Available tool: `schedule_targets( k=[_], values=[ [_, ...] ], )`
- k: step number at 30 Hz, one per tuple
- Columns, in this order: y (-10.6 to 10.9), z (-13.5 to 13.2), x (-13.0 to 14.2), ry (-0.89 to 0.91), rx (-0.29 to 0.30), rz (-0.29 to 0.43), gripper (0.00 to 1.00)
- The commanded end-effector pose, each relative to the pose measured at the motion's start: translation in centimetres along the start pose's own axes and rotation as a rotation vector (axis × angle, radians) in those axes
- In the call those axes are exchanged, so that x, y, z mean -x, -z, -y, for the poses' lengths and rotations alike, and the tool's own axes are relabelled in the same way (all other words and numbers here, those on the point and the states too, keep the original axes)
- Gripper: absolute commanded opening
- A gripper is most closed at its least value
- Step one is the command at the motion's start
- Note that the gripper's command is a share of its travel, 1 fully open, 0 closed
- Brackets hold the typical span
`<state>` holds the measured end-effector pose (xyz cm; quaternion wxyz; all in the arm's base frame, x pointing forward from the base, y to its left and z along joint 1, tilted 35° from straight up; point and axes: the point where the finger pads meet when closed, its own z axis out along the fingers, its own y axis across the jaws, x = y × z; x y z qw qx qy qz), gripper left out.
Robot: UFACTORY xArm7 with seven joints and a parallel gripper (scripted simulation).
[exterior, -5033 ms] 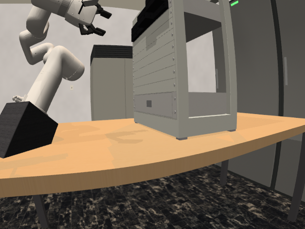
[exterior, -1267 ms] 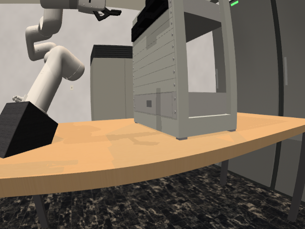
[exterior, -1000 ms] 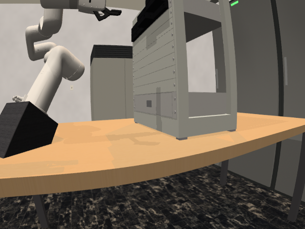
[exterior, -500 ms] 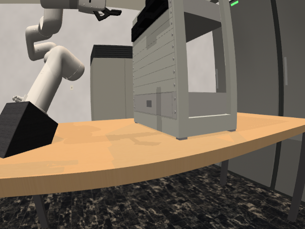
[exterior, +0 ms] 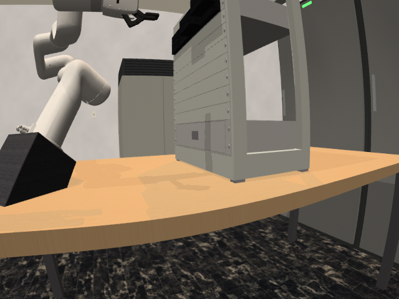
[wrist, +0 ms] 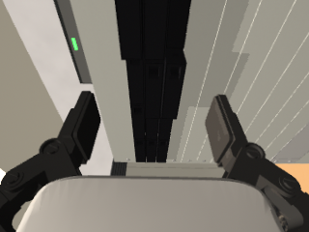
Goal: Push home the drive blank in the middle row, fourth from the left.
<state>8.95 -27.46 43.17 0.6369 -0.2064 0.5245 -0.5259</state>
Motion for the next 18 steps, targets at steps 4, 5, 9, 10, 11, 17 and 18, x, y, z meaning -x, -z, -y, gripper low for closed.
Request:
schedule_targets(
  k=[4,5,9,10,11,17,18],
  values=[
    [0.02,0.12,0.00,0.002,0.000,-0.001,1.00],
    [0.02,0.12,0.00,0.002,0.000,-0.001,1.00],
    [0.02,0.12,0.00,0.002,0.000,-0.001,0.00],
    [0.02,0.12,0.00,0.002,0.000,-0.001,0.00],
    [0.02,0.12,0.00,0.002,0.000,-0.001,0.00],
    [0.02,0.12,0.00,0.002,0.000,-0.001,0.00],
    [0.02,0.12,0.00,0.002,0.000,-0.001,0.00]
  ],
)
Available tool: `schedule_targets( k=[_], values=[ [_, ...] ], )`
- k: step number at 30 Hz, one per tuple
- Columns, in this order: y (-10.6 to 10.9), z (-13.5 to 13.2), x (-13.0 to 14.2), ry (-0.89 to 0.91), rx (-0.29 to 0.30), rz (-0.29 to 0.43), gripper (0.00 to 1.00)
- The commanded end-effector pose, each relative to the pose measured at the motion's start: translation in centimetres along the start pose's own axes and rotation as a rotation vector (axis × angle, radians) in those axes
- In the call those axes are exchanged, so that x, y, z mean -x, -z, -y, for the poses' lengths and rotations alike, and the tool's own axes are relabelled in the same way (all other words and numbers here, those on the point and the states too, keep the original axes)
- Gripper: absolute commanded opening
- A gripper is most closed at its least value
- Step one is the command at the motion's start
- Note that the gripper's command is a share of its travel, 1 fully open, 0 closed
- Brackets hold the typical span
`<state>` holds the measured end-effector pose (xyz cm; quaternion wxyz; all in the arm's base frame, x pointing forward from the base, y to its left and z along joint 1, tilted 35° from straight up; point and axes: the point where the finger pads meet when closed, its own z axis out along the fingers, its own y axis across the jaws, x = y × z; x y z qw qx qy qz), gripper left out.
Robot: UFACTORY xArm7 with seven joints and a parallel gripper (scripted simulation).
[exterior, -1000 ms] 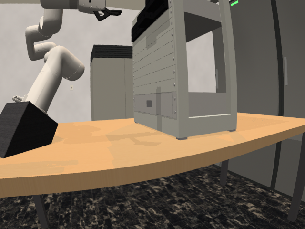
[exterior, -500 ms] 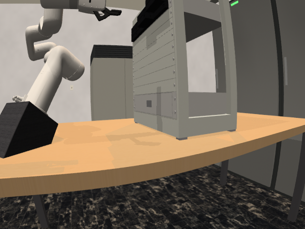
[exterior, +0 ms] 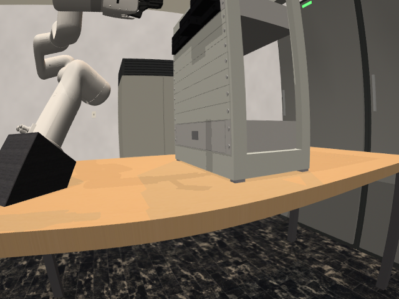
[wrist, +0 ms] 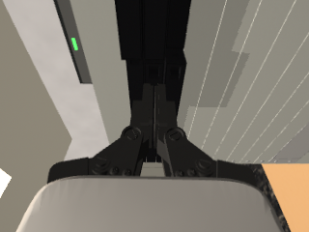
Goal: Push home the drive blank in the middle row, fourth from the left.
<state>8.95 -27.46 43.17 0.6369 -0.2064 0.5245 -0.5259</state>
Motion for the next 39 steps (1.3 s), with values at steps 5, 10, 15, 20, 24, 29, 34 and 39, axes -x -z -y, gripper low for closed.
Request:
schedule_targets(
  k=[5,10,15,20,24,29,34,39],
  values=[
    [0.0,0.1,0.0,0.002,0.000,-0.001,0.00],
    [0.0,0.1,0.0,0.002,0.000,-0.001,0.00],
    [0.0,0.1,0.0,0.002,0.000,-0.001,0.00],
    [0.0,0.1,0.0,0.002,0.000,-0.001,0.00],
    [-0.2,0.1,-0.2,0.002,0.000,-0.001,0.00],
    [-1.1,0.0,-1.0,0.002,0.000,-0.001,0.00],
    [-3.2,-0.2,-2.8,0.002,0.000,-0.001,0.00],
    [-3.7,-0.2,-3.3,0.002,0.000,-0.001,0.00]
  ],
)
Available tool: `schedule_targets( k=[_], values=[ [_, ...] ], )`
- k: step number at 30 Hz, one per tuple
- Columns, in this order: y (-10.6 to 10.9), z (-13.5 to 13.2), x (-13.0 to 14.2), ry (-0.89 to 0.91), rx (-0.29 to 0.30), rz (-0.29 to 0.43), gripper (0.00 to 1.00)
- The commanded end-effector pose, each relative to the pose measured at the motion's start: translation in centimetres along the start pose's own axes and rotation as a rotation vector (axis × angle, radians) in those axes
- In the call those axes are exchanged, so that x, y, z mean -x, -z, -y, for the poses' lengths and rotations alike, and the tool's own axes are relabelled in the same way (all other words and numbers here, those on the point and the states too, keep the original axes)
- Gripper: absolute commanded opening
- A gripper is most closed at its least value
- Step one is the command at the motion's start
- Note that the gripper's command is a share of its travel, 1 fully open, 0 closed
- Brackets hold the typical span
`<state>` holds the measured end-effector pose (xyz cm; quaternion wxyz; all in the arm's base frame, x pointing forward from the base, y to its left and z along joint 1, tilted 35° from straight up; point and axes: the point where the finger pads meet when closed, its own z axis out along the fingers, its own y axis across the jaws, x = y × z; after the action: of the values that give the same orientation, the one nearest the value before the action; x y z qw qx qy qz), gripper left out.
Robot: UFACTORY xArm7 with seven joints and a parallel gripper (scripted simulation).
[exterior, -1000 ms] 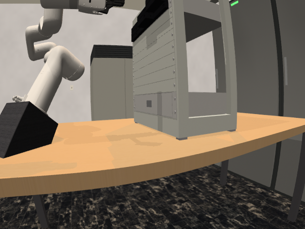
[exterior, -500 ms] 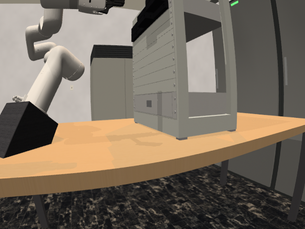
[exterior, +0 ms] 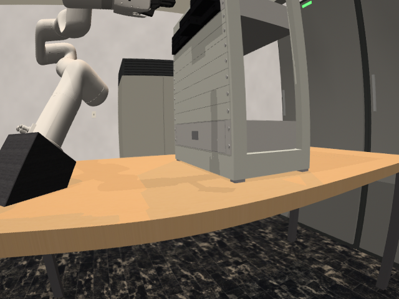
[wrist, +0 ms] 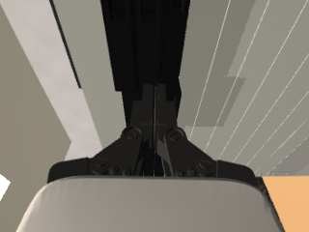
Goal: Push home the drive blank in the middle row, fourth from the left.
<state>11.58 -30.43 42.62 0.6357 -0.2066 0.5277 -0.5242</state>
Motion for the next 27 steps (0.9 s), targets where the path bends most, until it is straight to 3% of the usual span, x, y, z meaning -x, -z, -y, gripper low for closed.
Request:
schedule_targets(
  k=[1,6,15,27],
  values=[
    [-0.8,0.4,-0.6,0.004,-0.006,0.004,0.00],
    [-1.5,0.4,-0.6,0.004,-0.006,0.004,0.00],
    [-5.8,0.4,-0.6,0.004,-0.006,0.004,0.00],
    [-6.0,0.4,-0.6,0.004,-0.006,0.004,0.00]
  ],
)
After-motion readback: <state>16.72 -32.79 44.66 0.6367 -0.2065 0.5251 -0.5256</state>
